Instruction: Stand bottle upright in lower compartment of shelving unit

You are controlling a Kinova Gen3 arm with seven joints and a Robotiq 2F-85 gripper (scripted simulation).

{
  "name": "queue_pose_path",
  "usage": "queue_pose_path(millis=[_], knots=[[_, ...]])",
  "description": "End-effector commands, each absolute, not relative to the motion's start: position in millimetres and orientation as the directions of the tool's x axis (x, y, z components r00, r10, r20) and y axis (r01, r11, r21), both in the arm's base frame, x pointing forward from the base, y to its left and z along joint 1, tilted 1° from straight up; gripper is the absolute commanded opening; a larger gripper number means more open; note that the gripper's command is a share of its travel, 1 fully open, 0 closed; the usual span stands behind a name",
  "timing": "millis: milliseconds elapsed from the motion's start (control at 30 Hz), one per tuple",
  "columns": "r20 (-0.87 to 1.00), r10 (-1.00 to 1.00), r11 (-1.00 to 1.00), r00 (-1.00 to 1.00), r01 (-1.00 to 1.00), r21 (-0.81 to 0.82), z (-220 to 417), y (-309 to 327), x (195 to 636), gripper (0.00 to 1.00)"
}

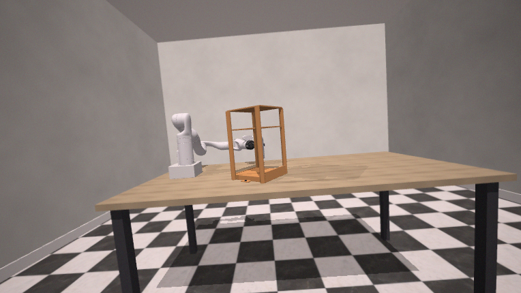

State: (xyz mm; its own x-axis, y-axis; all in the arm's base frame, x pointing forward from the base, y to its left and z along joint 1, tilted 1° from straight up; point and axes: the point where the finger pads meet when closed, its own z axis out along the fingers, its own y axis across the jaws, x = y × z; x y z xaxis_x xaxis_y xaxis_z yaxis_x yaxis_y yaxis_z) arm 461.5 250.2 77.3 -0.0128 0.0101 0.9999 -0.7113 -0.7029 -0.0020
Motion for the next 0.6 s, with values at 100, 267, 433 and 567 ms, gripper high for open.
queue_pose_path(millis=[100, 267, 433, 567], knots=[[1.0, 0.009, -0.703, -0.014, -0.711, -0.004, 78.3, 250.0, 461.1, 0.0], [1.0, 0.009, -0.703, -0.014, -0.711, -0.004, 78.3, 248.9, 460.5, 0.0], [1.0, 0.009, -0.703, -0.014, -0.711, -0.004, 78.3, 247.0, 459.4, 0.0], [1.0, 0.009, -0.703, -0.014, -0.711, -0.004, 78.3, 246.0, 458.8, 0.0]])
